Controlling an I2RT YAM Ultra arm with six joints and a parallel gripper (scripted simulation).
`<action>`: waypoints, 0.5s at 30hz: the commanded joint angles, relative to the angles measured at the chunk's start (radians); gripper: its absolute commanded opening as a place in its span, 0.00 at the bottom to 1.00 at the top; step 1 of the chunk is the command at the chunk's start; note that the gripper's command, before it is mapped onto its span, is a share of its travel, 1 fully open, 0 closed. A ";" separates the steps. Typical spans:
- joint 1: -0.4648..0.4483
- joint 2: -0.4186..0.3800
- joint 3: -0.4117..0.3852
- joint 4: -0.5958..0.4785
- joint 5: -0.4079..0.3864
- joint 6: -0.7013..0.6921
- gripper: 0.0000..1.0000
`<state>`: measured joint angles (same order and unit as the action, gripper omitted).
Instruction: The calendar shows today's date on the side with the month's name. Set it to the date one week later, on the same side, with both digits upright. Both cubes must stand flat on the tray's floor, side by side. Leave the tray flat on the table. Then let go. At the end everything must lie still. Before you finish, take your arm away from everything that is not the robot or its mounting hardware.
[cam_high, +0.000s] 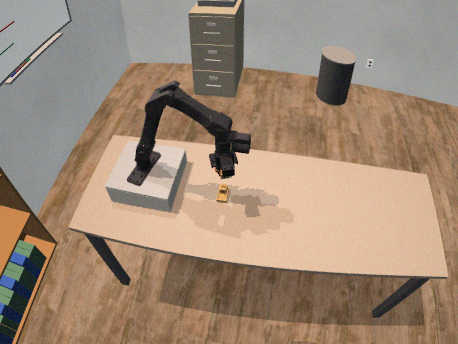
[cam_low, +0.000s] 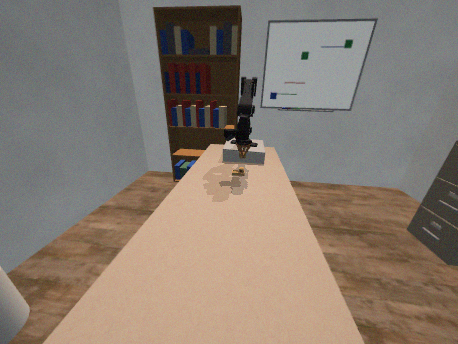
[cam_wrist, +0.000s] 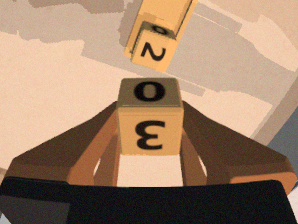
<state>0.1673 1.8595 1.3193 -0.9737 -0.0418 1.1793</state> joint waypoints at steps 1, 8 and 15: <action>0.025 -0.005 0.008 0.002 0.007 -0.166 0.26; 0.091 -0.001 0.010 0.007 0.011 -0.382 0.26; 0.146 0.002 0.011 0.011 0.015 -0.564 0.26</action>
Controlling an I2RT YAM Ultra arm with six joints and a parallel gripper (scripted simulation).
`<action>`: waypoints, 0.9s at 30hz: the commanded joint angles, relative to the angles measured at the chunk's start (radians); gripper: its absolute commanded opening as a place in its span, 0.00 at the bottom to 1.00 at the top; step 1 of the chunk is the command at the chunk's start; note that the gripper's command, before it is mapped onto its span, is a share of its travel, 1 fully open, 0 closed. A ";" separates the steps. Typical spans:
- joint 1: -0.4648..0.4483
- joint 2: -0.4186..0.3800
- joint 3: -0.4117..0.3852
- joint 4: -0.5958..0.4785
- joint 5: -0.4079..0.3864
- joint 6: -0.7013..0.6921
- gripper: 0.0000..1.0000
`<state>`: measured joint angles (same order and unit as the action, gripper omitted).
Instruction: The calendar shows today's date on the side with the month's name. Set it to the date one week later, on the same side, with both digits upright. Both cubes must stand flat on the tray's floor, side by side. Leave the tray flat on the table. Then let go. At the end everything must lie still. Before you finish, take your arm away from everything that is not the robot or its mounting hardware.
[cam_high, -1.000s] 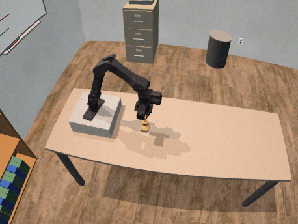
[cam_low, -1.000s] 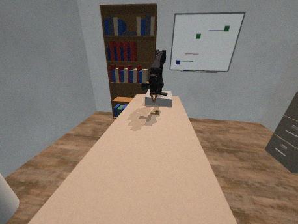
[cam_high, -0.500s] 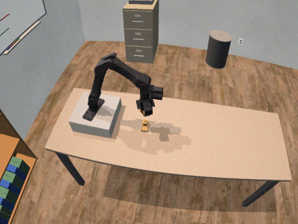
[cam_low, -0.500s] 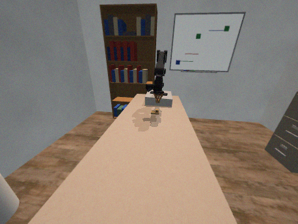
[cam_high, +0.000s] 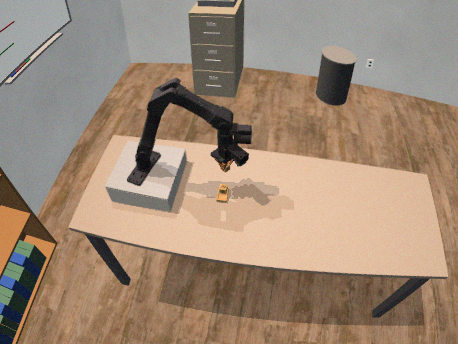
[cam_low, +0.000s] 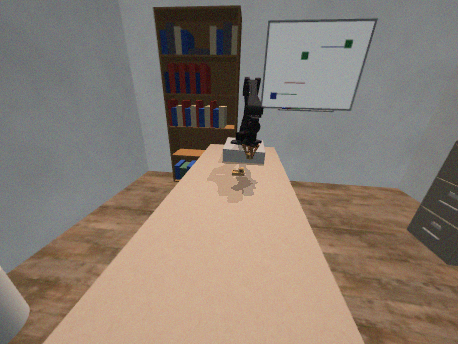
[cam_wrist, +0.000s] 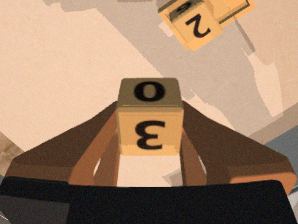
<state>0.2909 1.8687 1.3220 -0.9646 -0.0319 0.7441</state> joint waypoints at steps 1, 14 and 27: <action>0.023 -0.007 0.008 0.002 0.005 -0.130 0.26; 0.134 0.000 0.011 0.010 0.012 -0.494 0.26; 0.139 0.001 0.011 0.010 0.012 -0.511 0.26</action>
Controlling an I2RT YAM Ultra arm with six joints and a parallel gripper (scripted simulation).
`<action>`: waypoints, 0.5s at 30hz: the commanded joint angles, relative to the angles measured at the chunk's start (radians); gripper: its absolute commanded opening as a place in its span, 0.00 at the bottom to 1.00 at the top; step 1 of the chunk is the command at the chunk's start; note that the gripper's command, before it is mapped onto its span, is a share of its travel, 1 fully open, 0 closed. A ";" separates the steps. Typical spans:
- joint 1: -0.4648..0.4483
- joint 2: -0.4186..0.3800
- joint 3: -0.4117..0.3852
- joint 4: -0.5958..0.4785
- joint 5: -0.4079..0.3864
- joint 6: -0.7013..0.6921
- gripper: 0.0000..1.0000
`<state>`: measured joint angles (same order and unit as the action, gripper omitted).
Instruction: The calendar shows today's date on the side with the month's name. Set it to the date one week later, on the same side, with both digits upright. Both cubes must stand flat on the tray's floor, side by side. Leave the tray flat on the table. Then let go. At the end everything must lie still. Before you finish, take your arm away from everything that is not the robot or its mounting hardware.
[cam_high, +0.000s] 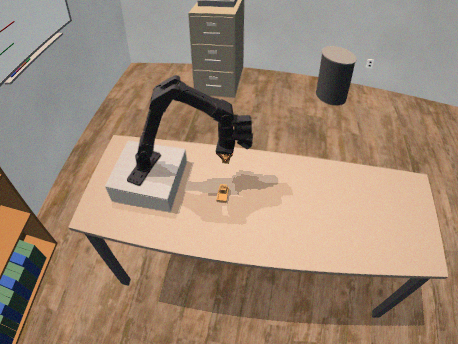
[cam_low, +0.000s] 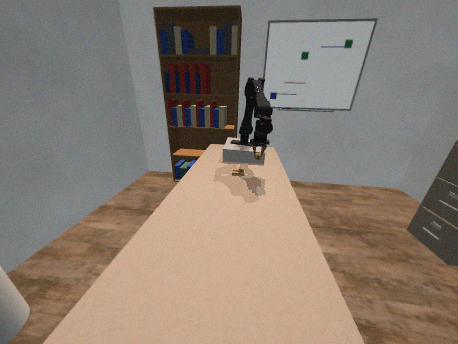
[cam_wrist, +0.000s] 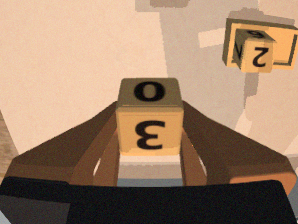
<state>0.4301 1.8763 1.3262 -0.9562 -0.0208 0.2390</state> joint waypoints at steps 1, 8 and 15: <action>0.000 -0.007 0.007 0.002 0.001 -0.006 0.26; 0.000 0.001 -0.004 0.020 0.001 -0.012 0.26; 0.000 0.039 -0.051 0.105 0.001 -0.011 0.26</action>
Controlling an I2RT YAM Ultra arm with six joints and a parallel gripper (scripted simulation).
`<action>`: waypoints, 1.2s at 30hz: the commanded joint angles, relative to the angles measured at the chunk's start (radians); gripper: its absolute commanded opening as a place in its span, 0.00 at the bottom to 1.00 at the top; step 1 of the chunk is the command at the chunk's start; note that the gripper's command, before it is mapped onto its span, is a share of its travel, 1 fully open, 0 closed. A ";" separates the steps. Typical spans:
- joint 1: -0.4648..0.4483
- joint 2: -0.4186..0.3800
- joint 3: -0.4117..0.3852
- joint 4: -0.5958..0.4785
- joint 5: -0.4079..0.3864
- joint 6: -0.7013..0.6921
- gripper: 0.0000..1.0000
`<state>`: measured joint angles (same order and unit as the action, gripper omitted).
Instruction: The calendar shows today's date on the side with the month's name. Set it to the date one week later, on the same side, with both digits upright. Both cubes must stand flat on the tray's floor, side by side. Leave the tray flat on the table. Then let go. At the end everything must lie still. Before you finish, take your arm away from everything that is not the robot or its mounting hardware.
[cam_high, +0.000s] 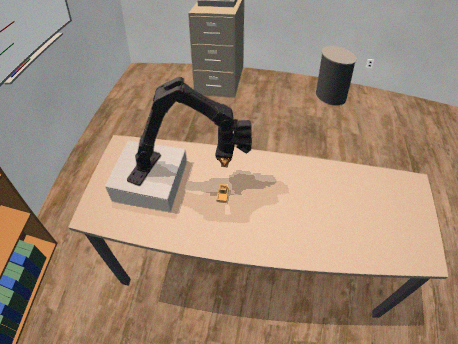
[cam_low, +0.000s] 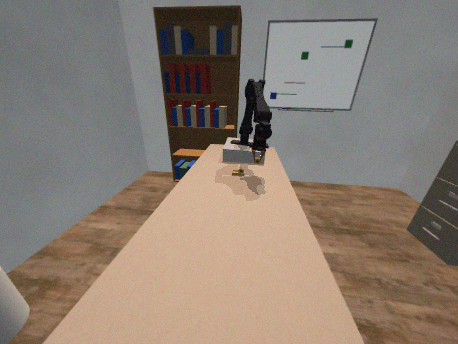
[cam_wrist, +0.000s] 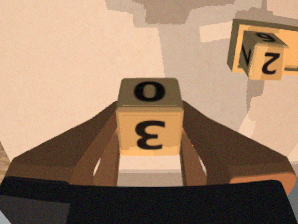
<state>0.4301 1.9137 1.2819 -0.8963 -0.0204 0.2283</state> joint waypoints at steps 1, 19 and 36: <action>0.000 0.010 -0.015 0.061 0.001 -0.001 0.26; 0.002 0.143 -0.095 0.275 0.001 0.001 0.26; 0.002 0.148 -0.097 0.282 0.001 0.001 0.26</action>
<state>0.4316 2.0689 1.1820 -0.6163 -0.0204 0.2287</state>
